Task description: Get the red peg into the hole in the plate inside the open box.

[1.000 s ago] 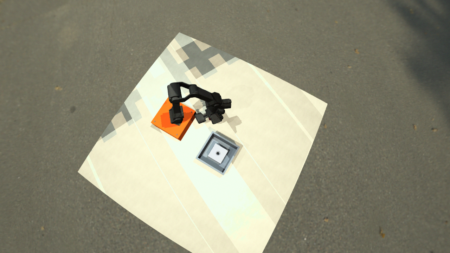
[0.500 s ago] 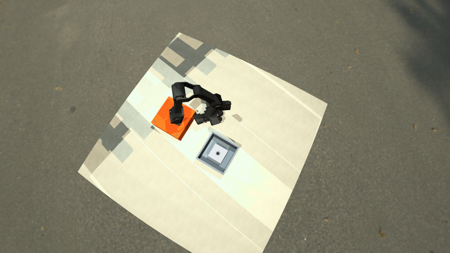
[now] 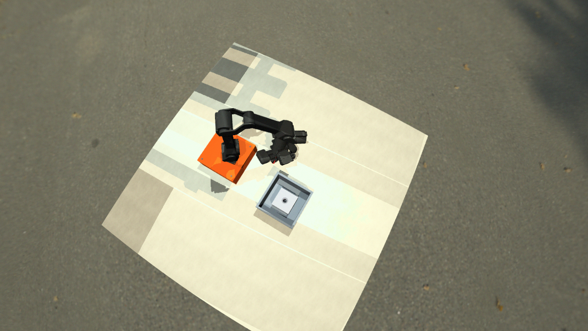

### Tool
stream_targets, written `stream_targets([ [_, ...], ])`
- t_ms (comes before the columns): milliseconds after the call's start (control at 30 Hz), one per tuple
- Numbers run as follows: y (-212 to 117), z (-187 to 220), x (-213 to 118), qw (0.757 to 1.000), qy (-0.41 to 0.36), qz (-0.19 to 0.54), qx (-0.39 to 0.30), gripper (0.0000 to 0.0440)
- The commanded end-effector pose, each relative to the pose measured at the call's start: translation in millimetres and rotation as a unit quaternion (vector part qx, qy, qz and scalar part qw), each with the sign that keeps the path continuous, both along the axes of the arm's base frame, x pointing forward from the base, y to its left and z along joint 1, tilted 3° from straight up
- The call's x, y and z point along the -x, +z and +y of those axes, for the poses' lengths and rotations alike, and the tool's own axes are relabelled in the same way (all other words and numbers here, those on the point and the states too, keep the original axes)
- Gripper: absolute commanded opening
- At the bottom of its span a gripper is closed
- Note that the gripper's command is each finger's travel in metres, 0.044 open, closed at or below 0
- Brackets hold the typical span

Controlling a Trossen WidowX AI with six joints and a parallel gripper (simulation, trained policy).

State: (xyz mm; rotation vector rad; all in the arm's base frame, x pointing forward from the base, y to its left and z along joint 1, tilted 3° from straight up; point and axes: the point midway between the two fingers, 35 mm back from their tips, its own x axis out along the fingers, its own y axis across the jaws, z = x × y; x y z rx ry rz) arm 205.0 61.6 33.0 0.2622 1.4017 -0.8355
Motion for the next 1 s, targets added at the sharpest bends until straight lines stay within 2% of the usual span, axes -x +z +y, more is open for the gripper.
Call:
stream_targets([
  [0, 23.5, -6.7, -11.9, 1.000, -0.002, -0.023, 0.005, 0.0000],
  [233, 58.1, -22.8, -31.1, 0.998, -0.028, -0.056, 0.016, 0.0000],
  [433, 71.6, -44.5, -43.7, 0.995, -0.063, -0.077, 0.024, 0.0000],
  [700, 77.2, -76.9, -61.9, 0.990, -0.102, -0.096, 0.027, 0.0000],
  [967, 68.6, -109.7, -79.2, 0.987, -0.123, -0.103, 0.023, 0.0000],
])
